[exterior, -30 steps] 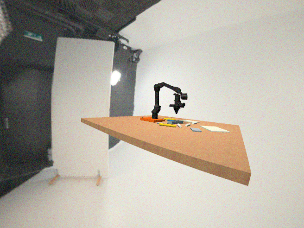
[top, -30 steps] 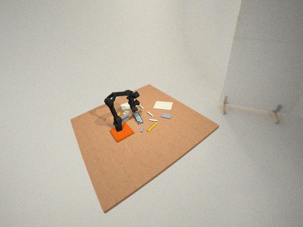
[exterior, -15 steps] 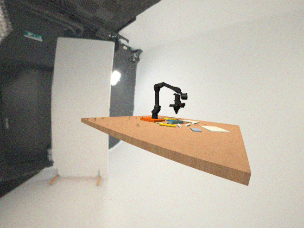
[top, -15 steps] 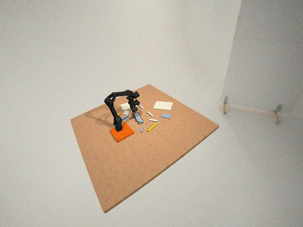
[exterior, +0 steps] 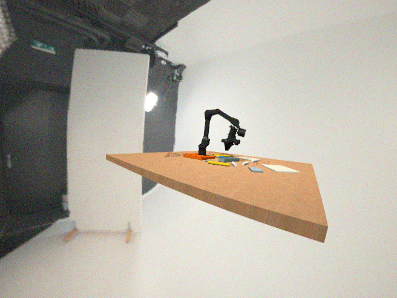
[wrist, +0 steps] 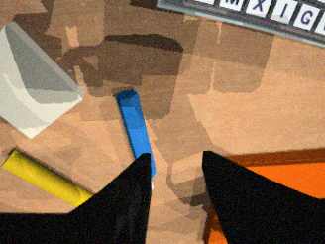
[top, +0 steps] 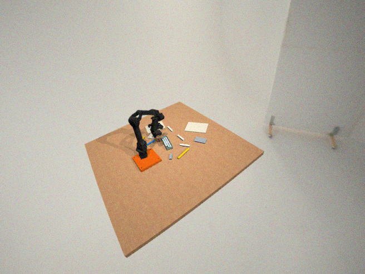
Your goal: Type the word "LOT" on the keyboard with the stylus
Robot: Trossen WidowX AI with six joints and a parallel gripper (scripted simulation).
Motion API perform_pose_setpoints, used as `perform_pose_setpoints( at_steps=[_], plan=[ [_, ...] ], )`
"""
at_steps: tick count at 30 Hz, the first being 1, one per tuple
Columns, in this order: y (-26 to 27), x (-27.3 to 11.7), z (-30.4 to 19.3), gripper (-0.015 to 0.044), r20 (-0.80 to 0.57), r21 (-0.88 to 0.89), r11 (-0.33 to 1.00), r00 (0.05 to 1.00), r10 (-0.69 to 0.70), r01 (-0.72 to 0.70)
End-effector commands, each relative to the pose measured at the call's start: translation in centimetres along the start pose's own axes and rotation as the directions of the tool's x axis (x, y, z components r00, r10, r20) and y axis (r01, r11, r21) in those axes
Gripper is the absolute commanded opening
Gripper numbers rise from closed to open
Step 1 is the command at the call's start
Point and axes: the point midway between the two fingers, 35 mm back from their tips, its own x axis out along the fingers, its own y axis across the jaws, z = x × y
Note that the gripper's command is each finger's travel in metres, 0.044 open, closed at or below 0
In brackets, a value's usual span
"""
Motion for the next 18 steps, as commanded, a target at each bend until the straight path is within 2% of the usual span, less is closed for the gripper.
perform_pose_setpoints(
  at_steps=[1,18],
  plan=[
    [2.5,2.28,-4.0,0.015,-0.214,-0.119,0.992,0.975,-0.06,0.035],
    [2.79,2.99,-4.34,0.015,-0.237,-0.131,0.991,0.969,-0.07,0.039]
  ],
)
